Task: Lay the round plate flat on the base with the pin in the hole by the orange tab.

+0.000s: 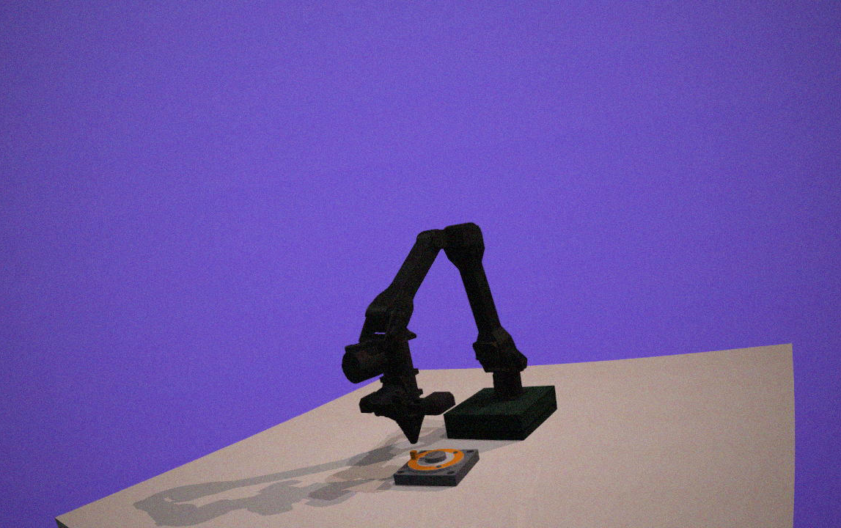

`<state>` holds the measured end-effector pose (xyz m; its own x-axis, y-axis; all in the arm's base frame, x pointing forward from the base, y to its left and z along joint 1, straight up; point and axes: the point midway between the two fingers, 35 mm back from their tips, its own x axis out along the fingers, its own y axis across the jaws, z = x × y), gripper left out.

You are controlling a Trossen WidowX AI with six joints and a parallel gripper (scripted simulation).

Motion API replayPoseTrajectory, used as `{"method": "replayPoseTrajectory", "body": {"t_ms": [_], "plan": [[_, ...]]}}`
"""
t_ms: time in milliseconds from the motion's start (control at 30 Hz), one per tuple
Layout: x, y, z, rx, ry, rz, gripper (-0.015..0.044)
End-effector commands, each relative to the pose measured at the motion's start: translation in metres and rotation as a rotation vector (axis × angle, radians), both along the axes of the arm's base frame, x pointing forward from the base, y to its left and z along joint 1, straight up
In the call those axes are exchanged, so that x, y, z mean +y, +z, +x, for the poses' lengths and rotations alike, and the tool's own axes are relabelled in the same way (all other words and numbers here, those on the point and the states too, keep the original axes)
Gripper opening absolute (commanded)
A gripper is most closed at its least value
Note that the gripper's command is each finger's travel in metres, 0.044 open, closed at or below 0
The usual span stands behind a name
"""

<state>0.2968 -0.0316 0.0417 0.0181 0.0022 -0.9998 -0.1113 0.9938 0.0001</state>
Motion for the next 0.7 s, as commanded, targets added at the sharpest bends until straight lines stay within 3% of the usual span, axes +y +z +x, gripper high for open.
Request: {"method": "replayPoseTrajectory", "body": {"t_ms": [0,667], "plan": [[-0.0001,0.0248,-0.0001,-0.013,0.001,-0.005,0.0],[0.0004,0.0198,0.0006,-0.016,0.001,-0.002,0.0]]}}
